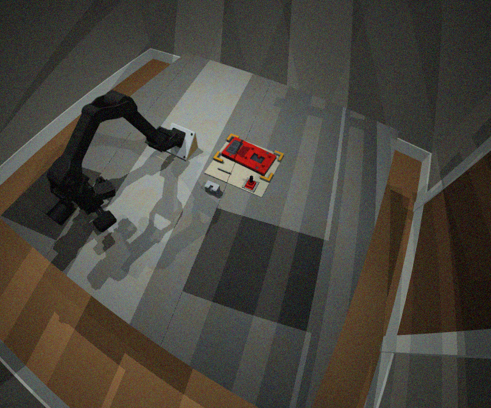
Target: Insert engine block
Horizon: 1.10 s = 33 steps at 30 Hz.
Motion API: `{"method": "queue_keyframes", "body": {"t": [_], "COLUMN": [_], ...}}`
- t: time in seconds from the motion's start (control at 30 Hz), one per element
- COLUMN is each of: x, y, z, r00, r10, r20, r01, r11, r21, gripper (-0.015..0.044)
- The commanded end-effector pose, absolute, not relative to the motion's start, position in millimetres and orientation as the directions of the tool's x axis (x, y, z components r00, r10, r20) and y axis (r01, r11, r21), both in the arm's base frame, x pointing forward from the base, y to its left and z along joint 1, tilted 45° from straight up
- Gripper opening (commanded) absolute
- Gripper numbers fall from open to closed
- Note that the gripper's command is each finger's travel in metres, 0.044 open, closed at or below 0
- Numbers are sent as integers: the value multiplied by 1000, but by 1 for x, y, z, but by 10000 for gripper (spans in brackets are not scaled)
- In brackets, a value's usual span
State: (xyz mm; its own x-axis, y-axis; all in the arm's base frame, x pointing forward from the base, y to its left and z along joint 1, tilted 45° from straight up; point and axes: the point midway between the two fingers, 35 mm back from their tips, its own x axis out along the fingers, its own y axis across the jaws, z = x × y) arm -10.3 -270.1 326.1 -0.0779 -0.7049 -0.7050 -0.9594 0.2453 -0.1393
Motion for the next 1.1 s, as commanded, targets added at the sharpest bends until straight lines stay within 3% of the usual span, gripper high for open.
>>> {"method": "queue_keyframes", "body": {"t": [0.0,0.13,0.37,0.67,1.07], "x": [-9,-8,-2,88,192], "y": [-266,-262,-264,-266,-204], "z": [335,341,336,269,191], "r00": [-28,14,26,83,-14], "r10": [-725,-739,-727,-553,-445], "r20": [-688,-673,-686,-829,-896], "r01": [-987,-999,-998,-989,-996], "r11": [127,24,19,57,88], "r21": [-94,-47,-59,-137,-29], "gripper": [440,440,440,440,440]}}
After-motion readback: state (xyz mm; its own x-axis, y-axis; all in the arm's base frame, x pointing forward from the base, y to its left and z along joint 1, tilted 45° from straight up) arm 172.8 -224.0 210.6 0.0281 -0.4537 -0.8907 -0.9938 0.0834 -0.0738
